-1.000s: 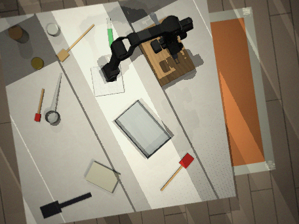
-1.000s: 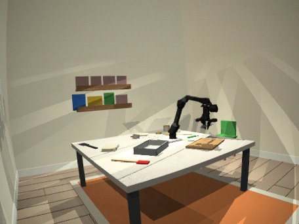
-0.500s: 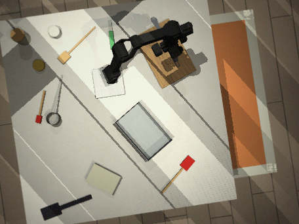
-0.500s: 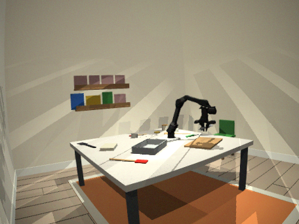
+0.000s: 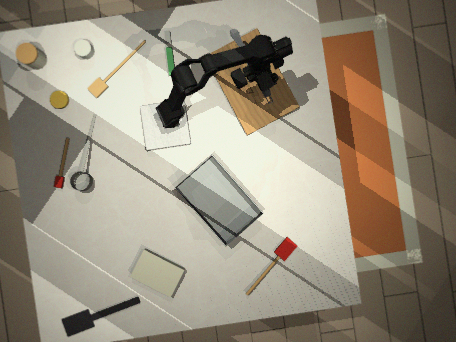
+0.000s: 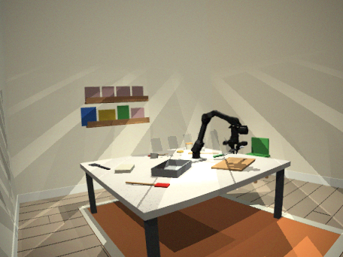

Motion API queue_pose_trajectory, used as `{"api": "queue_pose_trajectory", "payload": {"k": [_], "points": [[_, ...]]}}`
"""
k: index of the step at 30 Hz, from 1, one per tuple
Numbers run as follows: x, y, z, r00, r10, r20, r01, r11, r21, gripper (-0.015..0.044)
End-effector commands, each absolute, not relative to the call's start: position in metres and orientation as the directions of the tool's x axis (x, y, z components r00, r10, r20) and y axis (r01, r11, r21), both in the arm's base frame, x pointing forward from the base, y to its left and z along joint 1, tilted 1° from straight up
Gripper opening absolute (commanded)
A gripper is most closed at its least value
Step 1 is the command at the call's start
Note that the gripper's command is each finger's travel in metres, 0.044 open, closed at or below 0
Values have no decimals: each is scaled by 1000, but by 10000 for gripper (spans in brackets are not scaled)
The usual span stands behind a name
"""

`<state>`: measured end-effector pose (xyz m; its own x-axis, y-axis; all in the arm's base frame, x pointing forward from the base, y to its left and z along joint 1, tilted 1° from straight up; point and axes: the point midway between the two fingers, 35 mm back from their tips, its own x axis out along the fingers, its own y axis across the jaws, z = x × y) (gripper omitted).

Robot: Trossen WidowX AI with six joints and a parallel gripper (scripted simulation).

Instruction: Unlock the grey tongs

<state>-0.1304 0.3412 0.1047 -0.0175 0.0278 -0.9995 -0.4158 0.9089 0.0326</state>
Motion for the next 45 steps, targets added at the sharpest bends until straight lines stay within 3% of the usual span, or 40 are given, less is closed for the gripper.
{"api": "queue_pose_trajectory", "payload": {"k": [1,26,45], "points": [[-131,340,96,-23,24,-999,-419,908,32,-150],[-130,336,66,-23,24,-999,-419,908,31,-150],[-129,337,68,-17,26,-1000,-417,908,31,349]]}}
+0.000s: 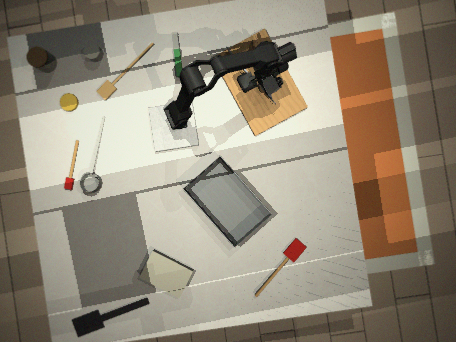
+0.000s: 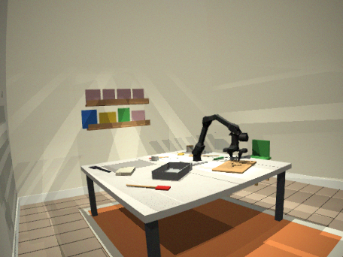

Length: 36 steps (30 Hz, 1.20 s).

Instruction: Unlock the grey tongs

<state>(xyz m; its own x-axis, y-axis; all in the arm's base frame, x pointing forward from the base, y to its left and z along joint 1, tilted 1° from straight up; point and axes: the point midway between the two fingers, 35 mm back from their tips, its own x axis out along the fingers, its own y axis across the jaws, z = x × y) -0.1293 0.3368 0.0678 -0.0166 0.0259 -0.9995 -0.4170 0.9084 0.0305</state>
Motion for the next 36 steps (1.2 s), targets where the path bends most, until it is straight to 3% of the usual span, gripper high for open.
{"api": "queue_pose_trajectory", "payload": {"k": [1,4,12,24,36], "points": [[-129,337,68,-17,26,-1000,-417,908,31,375],[-129,337,68,-17,26,-1000,-417,908,31,440],[-110,355,87,-16,27,-1000,-417,908,31,440],[7,396,179,-12,28,-1000,-419,908,31,440],[8,387,219,-10,124,-992,-418,901,116,440]]}}
